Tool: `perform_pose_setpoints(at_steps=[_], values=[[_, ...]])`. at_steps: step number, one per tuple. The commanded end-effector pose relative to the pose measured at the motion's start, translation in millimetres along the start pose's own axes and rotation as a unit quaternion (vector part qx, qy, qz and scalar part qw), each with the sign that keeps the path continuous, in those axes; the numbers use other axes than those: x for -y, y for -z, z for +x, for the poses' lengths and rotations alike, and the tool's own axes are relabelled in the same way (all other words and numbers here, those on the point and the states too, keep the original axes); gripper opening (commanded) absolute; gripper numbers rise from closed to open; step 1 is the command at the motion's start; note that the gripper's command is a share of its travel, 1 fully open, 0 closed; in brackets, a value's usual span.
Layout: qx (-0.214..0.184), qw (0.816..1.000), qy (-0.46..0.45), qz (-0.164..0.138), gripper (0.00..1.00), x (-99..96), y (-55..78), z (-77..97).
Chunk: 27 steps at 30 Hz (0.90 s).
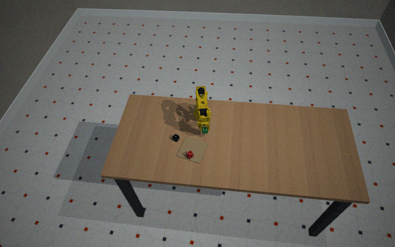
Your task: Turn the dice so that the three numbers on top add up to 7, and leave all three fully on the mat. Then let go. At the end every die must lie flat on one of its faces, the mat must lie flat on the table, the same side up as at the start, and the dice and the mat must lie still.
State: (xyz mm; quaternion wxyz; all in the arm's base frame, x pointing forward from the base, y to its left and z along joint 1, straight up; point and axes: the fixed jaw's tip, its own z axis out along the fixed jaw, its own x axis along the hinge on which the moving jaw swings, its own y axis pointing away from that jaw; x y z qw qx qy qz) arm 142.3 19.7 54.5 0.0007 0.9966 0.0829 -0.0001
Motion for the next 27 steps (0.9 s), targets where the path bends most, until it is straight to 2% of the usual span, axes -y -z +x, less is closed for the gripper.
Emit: perform_pose_setpoints(at_steps=[1, 27], values=[[-0.020, 1.000, 0.017, 0.001, 0.00, -1.5, 4.0, 6.9], [-0.018, 0.999, 0.026, 0.000, 0.00, -5.2, 4.2, 10.0]])
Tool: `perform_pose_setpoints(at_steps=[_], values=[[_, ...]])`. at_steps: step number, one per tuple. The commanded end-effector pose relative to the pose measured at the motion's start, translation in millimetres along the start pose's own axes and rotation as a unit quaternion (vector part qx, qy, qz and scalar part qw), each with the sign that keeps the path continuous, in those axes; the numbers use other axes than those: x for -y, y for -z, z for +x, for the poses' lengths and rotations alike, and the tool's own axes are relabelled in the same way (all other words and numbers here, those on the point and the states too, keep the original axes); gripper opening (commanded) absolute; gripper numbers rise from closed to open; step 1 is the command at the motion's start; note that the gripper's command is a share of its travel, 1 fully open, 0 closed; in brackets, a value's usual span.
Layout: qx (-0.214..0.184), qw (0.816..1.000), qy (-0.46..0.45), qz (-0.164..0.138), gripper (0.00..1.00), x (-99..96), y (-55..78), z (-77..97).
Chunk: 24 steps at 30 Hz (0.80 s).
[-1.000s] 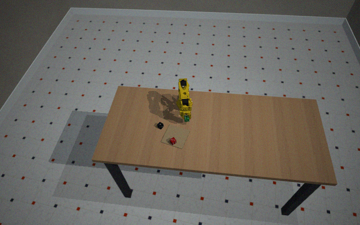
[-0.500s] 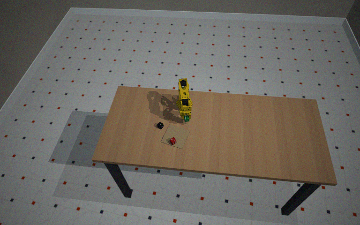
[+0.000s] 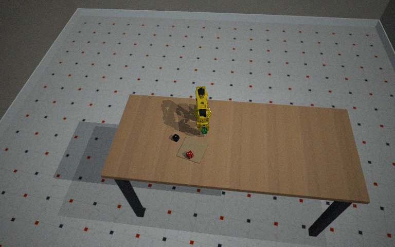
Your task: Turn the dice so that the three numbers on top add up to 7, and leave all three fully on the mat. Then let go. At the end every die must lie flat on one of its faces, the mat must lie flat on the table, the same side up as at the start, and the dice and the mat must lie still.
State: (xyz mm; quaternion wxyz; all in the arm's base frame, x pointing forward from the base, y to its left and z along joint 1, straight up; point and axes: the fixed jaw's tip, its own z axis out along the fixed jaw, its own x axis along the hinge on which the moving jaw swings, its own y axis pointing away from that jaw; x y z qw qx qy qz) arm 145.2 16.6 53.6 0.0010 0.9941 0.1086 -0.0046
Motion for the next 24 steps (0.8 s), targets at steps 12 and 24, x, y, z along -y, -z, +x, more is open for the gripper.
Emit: perform_pose_setpoints(at_steps=[12, 24], values=[[-0.023, 1.000, 0.000, -0.001, 0.00, -2.0, 5.0, 7.5], [-0.023, 1.000, 0.000, -0.001, 0.00, -2.0, -0.9, 7.7]])
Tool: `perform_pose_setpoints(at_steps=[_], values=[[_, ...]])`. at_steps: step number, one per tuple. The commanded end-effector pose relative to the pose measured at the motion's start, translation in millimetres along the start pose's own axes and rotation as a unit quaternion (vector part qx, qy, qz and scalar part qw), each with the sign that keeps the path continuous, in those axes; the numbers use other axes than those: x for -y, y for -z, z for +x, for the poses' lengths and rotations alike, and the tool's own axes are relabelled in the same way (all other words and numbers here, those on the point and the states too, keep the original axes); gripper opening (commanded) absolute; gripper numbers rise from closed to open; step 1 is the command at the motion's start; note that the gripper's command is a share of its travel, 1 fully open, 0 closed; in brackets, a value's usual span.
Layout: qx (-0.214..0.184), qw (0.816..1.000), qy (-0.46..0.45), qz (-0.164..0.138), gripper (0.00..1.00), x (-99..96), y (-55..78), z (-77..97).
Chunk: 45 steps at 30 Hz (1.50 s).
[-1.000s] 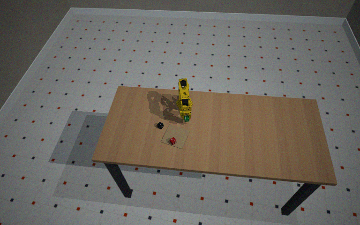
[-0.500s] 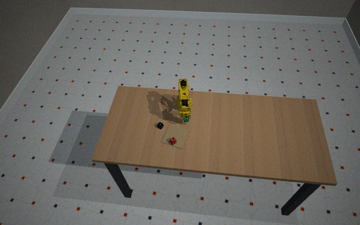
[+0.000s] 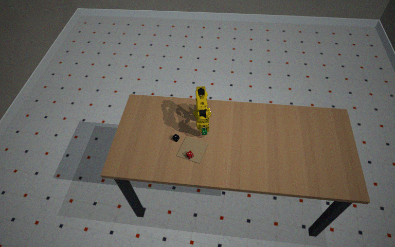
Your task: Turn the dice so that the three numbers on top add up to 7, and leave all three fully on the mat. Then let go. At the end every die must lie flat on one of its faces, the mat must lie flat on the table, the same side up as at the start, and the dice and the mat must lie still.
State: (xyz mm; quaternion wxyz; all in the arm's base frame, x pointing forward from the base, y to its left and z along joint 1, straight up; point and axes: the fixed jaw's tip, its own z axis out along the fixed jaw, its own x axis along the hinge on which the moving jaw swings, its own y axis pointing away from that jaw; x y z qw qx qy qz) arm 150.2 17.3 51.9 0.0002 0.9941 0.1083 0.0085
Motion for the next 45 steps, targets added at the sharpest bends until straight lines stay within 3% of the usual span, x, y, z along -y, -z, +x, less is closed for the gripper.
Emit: perform_pose_setpoints(at_steps=[1, 45], values=[[-0.010, 1.000, 0.000, 0.000, 0.00, -1.7, 0.7, 2.7], [-0.010, 1.000, 0.000, 0.000, 0.00, -1.6, -14.8, 2.9]])
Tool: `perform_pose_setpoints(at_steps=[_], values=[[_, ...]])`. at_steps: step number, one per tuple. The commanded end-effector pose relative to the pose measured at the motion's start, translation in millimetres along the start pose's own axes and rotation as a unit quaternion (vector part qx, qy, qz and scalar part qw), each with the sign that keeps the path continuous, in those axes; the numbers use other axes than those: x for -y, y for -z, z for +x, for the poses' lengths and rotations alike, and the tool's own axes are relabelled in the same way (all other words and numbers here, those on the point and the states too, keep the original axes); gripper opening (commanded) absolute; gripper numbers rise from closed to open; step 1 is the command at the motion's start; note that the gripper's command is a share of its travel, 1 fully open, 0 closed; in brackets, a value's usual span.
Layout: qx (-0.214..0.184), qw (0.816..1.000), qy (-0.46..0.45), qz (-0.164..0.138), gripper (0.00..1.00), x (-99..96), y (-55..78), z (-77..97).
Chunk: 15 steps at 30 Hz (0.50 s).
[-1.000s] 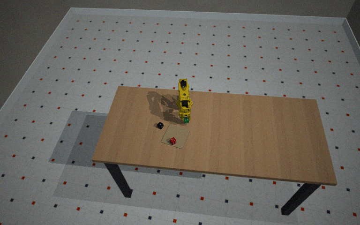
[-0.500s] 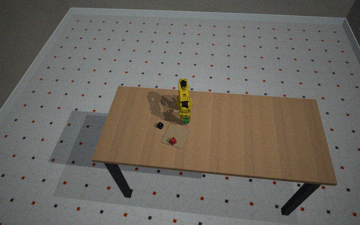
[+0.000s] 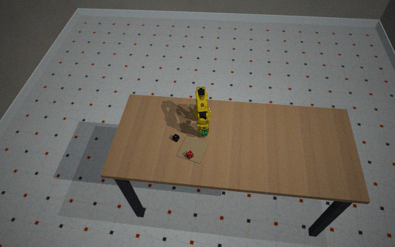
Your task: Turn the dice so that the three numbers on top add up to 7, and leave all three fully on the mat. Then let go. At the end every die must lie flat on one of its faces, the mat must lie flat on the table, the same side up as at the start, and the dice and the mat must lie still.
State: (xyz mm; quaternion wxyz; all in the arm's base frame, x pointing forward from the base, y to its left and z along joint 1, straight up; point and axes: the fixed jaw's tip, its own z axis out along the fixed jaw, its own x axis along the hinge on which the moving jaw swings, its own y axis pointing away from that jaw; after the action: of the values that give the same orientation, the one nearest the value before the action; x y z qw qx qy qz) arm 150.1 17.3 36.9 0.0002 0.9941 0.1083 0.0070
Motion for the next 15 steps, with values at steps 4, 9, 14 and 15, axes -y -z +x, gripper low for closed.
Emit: perform_pose_setpoints(at_steps=[4, 9, 14, 15], values=[[-0.011, 1.000, 0.000, 0.000, 0.00, -1.7, -2.1, 3.2], [-0.011, 1.000, 0.000, 0.000, 0.00, -1.7, -2.4, 3.2], [-0.011, 1.000, 0.000, 0.000, 0.00, -1.7, -3.7, 3.2], [-0.011, 1.000, 0.000, 0.000, 0.00, -1.7, -4.4, 3.2]])
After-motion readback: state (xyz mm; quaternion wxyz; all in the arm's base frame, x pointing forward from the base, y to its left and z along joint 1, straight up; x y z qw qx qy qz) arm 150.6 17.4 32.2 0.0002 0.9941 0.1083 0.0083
